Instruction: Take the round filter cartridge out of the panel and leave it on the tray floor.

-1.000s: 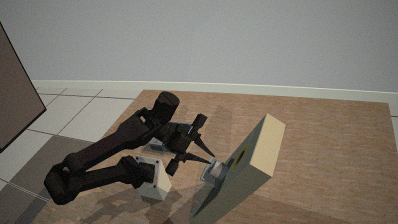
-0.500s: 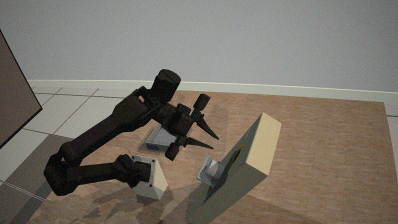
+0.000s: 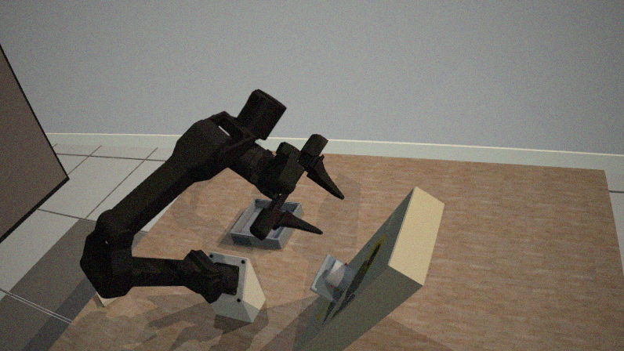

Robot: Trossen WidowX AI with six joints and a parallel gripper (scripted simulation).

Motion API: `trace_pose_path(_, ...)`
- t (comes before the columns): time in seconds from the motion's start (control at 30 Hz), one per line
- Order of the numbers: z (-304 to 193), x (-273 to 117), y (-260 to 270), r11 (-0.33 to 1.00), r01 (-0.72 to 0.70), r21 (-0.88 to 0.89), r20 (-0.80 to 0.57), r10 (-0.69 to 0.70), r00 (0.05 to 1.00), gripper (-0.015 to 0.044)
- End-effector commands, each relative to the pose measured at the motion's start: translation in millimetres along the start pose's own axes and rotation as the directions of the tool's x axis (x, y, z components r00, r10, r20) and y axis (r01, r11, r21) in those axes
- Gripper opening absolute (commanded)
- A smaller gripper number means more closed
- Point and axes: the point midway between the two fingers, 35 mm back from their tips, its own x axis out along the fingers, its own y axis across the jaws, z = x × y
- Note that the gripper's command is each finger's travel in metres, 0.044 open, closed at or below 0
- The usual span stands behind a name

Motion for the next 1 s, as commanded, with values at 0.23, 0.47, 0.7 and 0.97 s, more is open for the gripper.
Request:
trace_pose_path(0.23, -79, 36, -47, 0.879, 0.025, -0.476, -0.280, -0.178, 0.943, 0.0305)
trace_pose_path(0.47, -82, 46, -48, 0.880, 0.023, -0.475, -0.281, -0.176, 0.943, 0.0305)
trace_pose_path(0.7, -85, 57, -50, 0.880, 0.022, -0.475, -0.281, -0.176, 0.943, 0.0305)
trace_pose_path(0.97, -88, 69, -53, 0.880, 0.023, -0.474, -0.280, -0.176, 0.944, 0.0305)
